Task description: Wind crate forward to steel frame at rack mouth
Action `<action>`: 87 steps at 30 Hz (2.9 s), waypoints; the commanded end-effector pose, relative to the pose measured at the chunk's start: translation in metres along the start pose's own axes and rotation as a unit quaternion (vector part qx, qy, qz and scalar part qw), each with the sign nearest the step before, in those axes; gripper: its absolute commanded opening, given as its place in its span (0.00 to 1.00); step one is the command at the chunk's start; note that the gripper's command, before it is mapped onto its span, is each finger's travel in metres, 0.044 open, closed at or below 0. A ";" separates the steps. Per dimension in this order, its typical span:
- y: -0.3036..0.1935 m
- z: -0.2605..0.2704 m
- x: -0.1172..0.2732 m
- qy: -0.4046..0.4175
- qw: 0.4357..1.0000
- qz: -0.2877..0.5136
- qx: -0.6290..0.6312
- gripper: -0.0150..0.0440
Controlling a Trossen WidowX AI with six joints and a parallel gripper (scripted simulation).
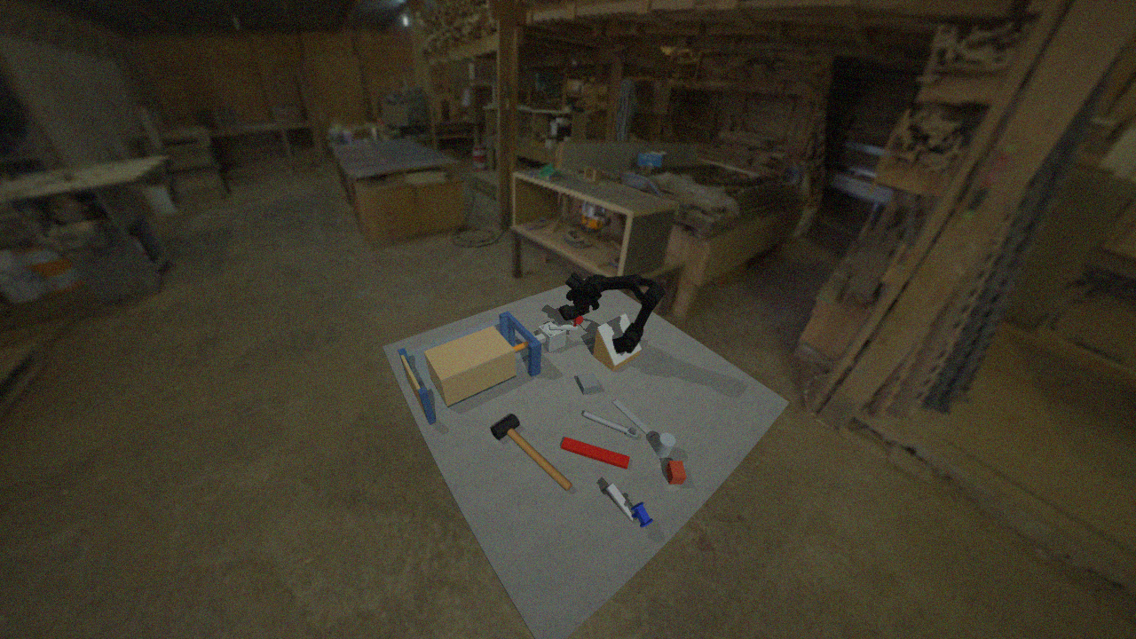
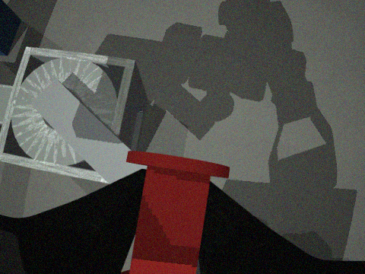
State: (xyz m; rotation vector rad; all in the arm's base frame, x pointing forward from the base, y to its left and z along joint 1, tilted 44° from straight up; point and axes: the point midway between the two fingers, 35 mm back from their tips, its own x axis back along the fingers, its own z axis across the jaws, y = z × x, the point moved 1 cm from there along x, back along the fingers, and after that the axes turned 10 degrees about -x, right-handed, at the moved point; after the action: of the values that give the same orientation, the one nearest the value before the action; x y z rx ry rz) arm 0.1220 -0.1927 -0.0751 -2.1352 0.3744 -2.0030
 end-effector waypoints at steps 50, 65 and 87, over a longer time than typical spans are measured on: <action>0.078 0.008 -0.038 -0.008 1.000 -0.007 0.000 0.25; 0.093 0.022 -0.046 -0.007 1.000 -0.007 0.000 0.25; 0.108 0.045 -0.054 -0.006 1.000 -0.008 0.000 0.25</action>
State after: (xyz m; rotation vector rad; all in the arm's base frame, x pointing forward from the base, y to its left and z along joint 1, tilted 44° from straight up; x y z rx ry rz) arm 0.1410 -0.2775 -0.1530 -2.1867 0.3831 -1.9627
